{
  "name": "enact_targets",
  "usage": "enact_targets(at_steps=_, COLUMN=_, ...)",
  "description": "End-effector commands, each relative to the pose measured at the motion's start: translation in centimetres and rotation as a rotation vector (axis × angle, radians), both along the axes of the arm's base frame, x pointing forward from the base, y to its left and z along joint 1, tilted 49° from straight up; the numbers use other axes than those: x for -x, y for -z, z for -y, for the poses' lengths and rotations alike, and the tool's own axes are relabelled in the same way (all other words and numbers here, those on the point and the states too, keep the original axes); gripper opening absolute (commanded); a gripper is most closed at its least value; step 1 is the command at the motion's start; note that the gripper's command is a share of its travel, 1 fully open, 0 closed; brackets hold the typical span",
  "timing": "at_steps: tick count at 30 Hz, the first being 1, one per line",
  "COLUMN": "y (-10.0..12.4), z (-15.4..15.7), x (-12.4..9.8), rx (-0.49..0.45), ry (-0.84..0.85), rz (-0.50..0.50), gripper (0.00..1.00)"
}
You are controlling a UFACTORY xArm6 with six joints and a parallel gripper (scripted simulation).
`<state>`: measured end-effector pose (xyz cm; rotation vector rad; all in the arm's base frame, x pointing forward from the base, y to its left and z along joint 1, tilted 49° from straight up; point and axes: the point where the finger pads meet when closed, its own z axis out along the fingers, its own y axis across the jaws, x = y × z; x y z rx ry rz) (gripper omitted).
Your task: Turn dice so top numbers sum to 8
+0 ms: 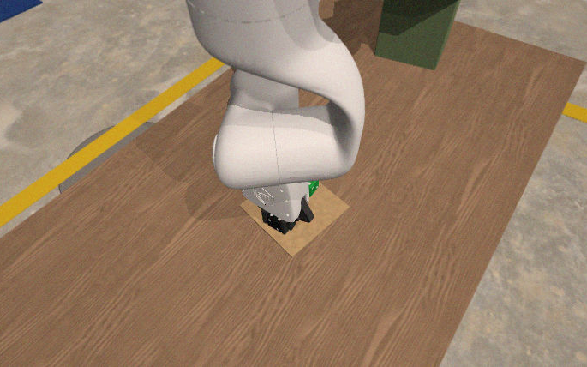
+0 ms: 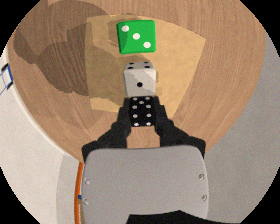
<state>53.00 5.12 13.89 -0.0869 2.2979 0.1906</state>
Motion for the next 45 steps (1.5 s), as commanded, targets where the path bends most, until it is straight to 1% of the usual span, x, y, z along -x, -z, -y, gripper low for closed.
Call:
enact_targets(at_steps=1, y=-0.09, z=0.01, x=-0.02, rx=0.0, ry=0.0, rz=0.001, gripper=0.27)
enact_targets(at_steps=45, y=0.16, z=-0.06, x=-0.31, rx=0.0, ry=0.0, rz=0.001, gripper=0.27)
